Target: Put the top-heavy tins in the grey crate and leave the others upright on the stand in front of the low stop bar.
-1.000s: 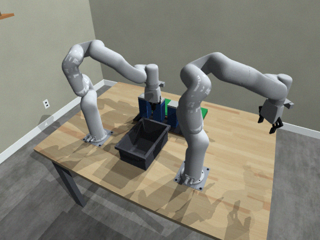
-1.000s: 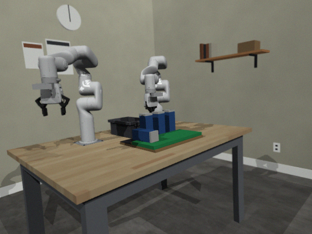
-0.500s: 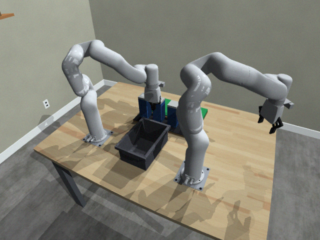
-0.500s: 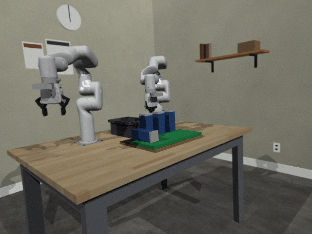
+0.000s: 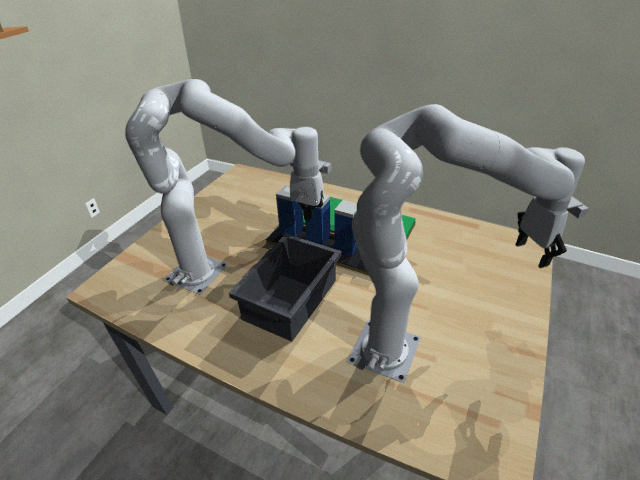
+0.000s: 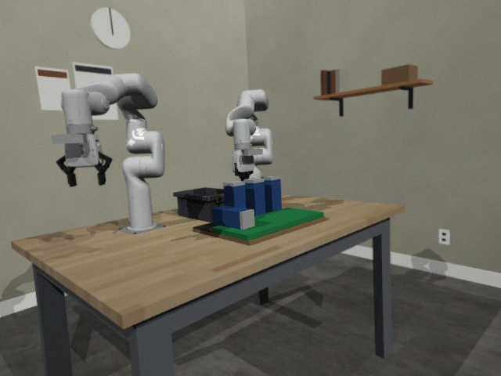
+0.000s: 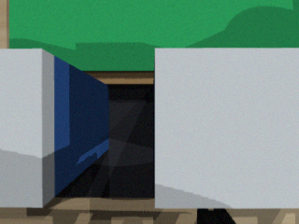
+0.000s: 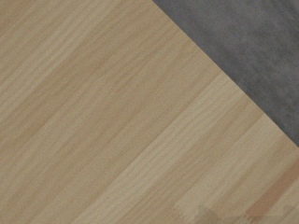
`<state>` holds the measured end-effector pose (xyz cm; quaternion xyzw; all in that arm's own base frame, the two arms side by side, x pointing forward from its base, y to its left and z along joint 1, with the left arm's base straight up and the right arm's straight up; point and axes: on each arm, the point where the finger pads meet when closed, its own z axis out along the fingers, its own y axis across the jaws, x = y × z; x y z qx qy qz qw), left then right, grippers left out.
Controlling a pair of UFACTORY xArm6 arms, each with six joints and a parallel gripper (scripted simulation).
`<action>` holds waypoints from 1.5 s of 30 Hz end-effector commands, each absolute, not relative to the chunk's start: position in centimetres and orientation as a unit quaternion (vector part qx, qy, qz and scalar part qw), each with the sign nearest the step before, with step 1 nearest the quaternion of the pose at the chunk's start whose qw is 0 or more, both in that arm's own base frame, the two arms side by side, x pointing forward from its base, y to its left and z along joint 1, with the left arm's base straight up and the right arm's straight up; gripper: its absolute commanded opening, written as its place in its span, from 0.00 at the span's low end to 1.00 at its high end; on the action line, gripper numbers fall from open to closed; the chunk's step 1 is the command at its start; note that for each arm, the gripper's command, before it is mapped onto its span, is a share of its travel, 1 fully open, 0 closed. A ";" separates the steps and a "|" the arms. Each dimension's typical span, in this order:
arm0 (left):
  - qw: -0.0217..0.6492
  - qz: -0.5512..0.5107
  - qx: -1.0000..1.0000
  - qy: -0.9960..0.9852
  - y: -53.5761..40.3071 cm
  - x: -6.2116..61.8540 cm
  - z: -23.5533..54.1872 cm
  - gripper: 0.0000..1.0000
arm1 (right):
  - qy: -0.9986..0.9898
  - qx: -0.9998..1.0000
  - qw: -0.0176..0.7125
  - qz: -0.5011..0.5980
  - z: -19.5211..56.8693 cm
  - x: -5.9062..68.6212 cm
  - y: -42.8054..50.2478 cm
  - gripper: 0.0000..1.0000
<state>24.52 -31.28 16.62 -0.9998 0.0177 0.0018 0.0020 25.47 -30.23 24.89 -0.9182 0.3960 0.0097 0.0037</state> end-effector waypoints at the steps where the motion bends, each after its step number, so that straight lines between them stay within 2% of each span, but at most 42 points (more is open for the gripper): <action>1: 0.000 0.000 -1.000 0.018 -31.4 24.6 16.8 0.00 | 0.396 -0.918 0.003 0.008 25.0 25.5 -30.3 1.00; 45: -0.001 0.000 -1.000 0.017 -31.5 27.0 16.8 0.00 | 0.396 -0.918 0.003 0.008 25.0 25.5 -30.3 1.00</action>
